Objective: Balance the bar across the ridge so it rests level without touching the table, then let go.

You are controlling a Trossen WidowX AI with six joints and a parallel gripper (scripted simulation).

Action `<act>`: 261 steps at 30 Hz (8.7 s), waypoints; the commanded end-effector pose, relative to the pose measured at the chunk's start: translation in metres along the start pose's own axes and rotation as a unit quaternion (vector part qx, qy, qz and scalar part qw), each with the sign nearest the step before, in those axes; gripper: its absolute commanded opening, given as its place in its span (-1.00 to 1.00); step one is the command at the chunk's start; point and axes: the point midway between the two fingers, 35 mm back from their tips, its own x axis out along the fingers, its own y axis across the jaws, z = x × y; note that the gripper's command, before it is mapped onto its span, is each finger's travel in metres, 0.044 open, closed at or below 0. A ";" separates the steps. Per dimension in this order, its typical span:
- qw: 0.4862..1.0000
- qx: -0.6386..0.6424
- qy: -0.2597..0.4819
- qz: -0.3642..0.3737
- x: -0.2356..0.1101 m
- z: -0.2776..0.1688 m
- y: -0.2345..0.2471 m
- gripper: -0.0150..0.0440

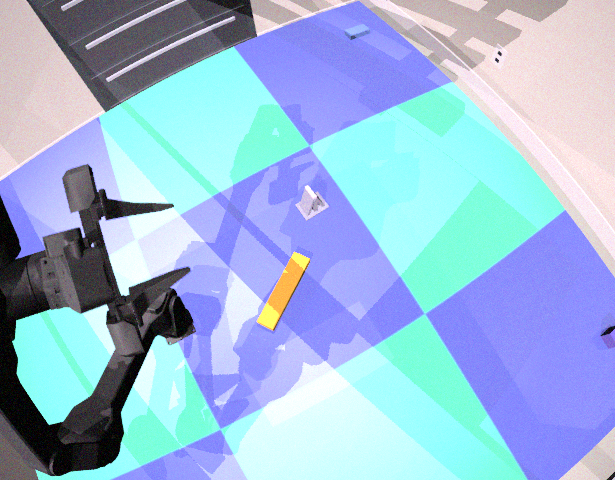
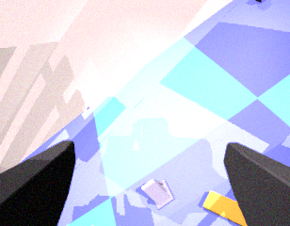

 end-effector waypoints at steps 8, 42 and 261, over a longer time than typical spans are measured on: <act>0.989 -0.126 0.053 -0.063 0.027 -0.033 0.019 0.58; 0.841 -0.423 0.300 -0.154 0.140 -0.109 -0.002 0.58; 0.770 -0.307 0.540 -0.147 0.330 -0.205 0.021 -0.49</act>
